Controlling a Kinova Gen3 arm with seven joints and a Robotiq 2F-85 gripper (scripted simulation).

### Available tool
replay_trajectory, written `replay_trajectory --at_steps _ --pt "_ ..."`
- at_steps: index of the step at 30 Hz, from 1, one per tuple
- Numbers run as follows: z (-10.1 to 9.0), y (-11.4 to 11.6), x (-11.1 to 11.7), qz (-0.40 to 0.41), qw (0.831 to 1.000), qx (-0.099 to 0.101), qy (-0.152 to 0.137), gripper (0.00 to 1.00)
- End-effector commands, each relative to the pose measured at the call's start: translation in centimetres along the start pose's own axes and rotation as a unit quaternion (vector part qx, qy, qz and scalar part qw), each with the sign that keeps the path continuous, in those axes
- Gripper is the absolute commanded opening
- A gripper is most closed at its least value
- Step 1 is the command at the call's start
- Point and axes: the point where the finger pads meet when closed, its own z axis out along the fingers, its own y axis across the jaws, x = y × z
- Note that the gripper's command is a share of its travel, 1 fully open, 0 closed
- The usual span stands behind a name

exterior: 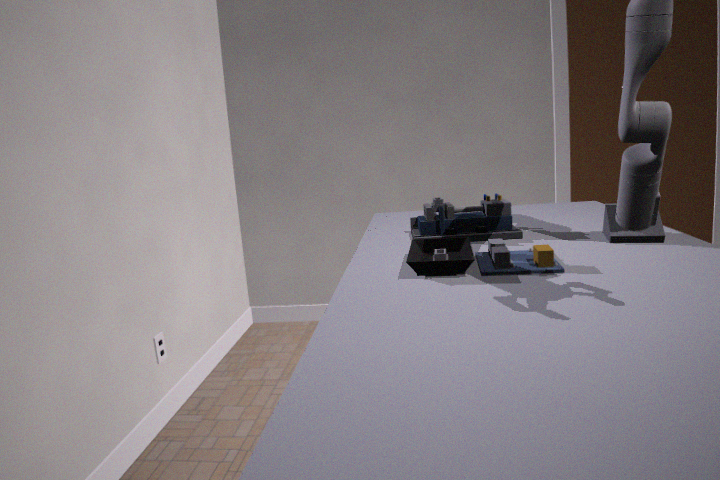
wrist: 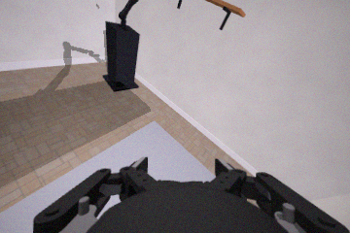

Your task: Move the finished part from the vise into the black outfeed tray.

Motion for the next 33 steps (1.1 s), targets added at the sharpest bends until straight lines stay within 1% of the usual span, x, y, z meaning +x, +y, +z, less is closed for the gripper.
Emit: replay_trajectory --at_steps 1,2,9,10,15,16,21,22,27,28,33 --pt "-0.2 0.1 0.2 -0.001 1.000 -0.002 0.001 1.00" --pt "-1.3 1.0 -0.6 -0.006 1.000 -0.012 -0.005 1.00" --pt "-1.3 1.0 -0.6 -0.006 1.000 -0.012 -0.005 1.00" --pt "-2.4 2.0 -1.4 -0.010 1.000 -0.022 -0.011 1.00" --pt "-2.4 2.0 -1.4 -0.010 1.000 -0.022 -0.011 1.00" --pt "-3.6 2.9 -2.4 -0.015 0.999 -0.032 -0.018 1.00" --pt "-3.6 2.9 -2.4 -0.015 0.999 -0.032 -0.018 1.00" --pt "-4.9 3.8 -3.3 -0.019 0.999 -0.042 -0.025 1.00" --pt "-4.9 3.8 -3.3 -0.019 0.999 -0.042 -0.025 1.00" --pt "-6.2 4.8 -4.4 -0.022 0.998 -0.052 -0.033 1.00" --pt "-6.2 4.8 -4.4 -0.022 0.998 -0.052 -0.033 1.00"
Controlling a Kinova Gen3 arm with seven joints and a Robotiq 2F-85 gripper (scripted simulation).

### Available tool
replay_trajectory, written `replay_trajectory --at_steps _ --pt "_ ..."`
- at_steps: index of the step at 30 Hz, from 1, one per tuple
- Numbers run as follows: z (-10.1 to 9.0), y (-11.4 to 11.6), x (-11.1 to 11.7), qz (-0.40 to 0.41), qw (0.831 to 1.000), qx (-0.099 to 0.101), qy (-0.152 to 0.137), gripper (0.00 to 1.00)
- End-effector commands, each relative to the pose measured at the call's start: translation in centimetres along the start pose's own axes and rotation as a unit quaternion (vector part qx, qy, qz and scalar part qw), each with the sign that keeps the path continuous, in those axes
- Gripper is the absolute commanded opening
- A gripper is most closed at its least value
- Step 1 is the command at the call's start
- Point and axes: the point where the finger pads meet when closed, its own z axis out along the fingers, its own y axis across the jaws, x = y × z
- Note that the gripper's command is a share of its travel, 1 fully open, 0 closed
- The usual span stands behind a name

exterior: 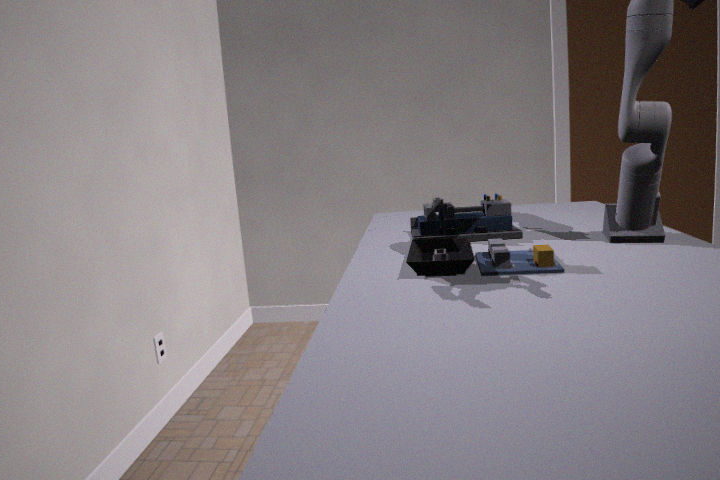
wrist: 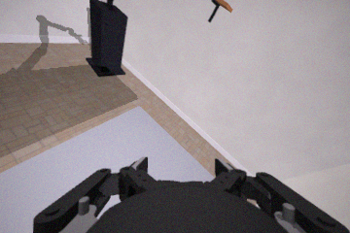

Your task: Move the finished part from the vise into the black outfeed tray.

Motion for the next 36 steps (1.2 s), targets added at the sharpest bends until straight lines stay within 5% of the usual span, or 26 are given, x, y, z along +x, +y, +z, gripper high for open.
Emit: replay_trajectory --at_steps 1,6,7,36 --pt "-1.3 1.0 -1.1 -0.004 1.000 -0.011 -0.007 1.00" --pt "-1.3 1.0 -1.1 -0.004 1.000 -0.011 -0.007 1.00" --pt "-2.6 2.0 -2.4 -0.006 1.000 -0.021 -0.016 1.00" --pt "-8.1 5.4 -8.5 -0.010 0.997 -0.059 -0.055 1.00"
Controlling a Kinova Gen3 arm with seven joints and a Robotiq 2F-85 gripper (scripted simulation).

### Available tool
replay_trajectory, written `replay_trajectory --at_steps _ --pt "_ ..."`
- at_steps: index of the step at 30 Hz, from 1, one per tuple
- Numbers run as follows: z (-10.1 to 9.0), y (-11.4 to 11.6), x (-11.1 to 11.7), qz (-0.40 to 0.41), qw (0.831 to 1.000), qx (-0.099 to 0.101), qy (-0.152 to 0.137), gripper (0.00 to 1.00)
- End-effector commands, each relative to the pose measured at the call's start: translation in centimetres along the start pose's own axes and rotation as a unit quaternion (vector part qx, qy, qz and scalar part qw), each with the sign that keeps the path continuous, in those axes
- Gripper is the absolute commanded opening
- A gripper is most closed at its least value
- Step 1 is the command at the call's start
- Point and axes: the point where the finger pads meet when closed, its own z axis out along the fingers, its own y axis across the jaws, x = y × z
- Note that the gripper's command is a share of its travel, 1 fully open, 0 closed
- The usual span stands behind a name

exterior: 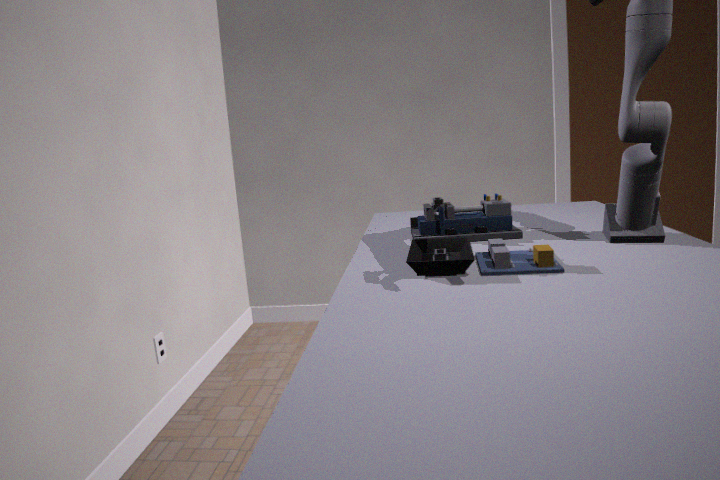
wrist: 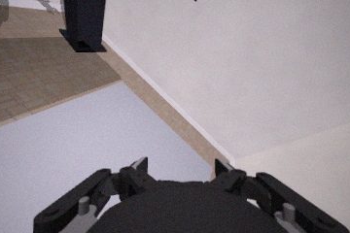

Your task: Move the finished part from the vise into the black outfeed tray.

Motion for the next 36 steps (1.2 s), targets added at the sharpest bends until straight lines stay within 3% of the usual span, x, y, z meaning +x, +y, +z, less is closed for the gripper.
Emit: replay_trajectory --at_steps 1,2,3,8,9,14,15,20,21,28,29,36 --pt "-0.1 0.1 0.1 0.000 1.000 -0.001 0.001 1.00" --pt "-0.1 0.1 0.1 0.000 1.000 -0.001 0.001 1.00" --pt "-1.3 0.9 -1.8 0.000 1.000 -0.009 -0.010 1.00" --pt "-1.3 0.9 -1.8 0.000 1.000 -0.009 -0.010 1.00" --pt "-2.5 1.6 -3.8 0.002 1.000 -0.017 -0.021 1.00" --pt "-2.5 1.6 -3.8 0.002 1.000 -0.017 -0.021 1.00" --pt "-3.7 2.3 -5.8 0.004 0.999 -0.025 -0.032 1.00" --pt "-3.7 2.3 -5.8 0.004 0.999 -0.025 -0.032 1.00" --pt "-4.9 2.9 -7.9 0.006 0.999 -0.031 -0.044 1.00" --pt "-4.9 2.9 -7.9 0.006 0.999 -0.031 -0.044 1.00" --pt "-6.2 3.3 -10.1 0.010 0.998 -0.037 -0.056 1.00" --pt "-6.2 3.3 -10.1 0.010 0.998 -0.037 -0.056 1.00"
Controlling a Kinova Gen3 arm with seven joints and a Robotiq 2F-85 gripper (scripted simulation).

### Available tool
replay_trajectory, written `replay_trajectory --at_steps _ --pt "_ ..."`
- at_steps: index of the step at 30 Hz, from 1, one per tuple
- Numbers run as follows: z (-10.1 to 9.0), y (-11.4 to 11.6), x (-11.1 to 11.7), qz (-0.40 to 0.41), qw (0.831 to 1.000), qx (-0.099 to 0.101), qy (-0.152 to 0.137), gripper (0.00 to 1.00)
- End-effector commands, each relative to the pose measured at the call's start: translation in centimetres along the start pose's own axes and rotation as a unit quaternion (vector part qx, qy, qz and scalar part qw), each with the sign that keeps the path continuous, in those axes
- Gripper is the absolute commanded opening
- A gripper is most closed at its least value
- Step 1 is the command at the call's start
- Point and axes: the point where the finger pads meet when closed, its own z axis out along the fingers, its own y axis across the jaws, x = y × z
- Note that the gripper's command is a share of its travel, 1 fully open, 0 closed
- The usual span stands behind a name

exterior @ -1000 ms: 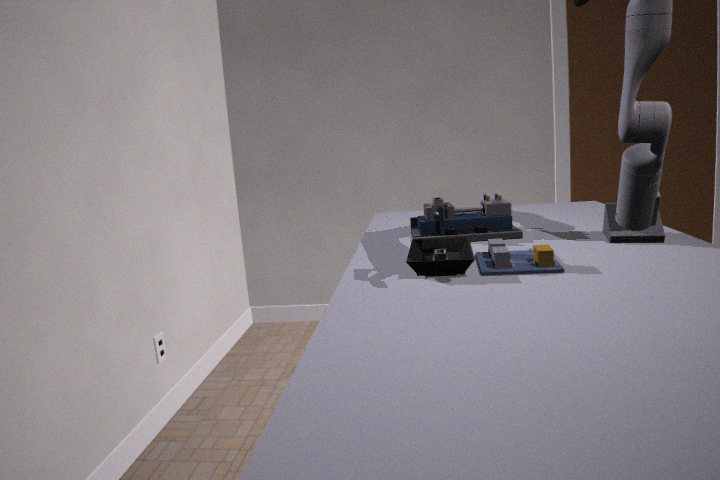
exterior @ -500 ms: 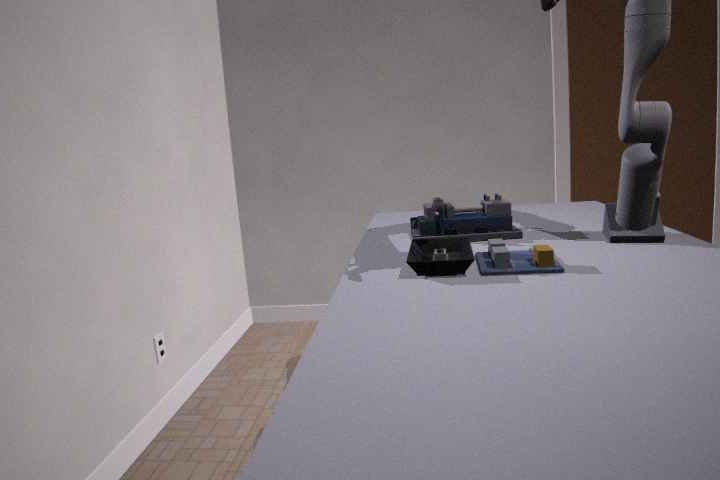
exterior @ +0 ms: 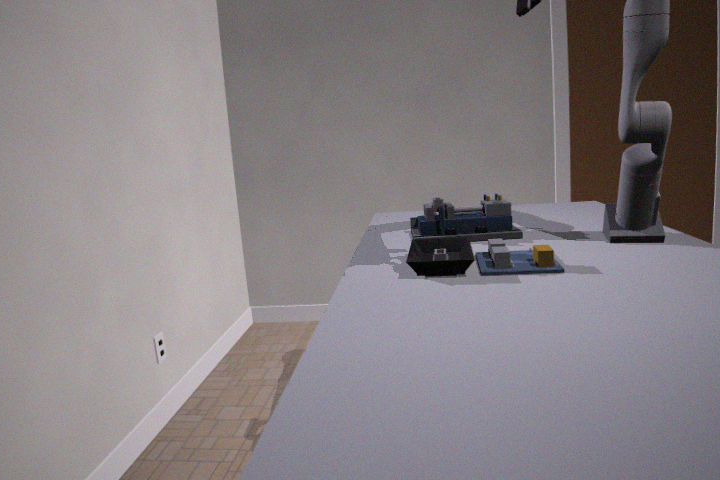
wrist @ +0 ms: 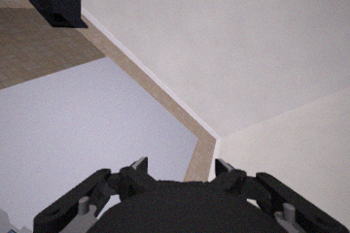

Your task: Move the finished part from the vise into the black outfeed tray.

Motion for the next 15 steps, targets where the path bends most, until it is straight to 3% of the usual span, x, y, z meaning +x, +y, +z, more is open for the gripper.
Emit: replay_trajectory --at_steps 1,9,10,15 --pt "-0.9 0.5 -2.2 0.003 1.000 -0.005 -0.012 1.00" --pt "-0.9 0.5 -2.2 0.003 1.000 -0.005 -0.012 1.00" --pt "-1.8 0.8 -4.6 0.008 1.000 -0.009 -0.024 1.00" --pt "-1.8 0.8 -4.6 0.008 1.000 -0.009 -0.024 1.00"
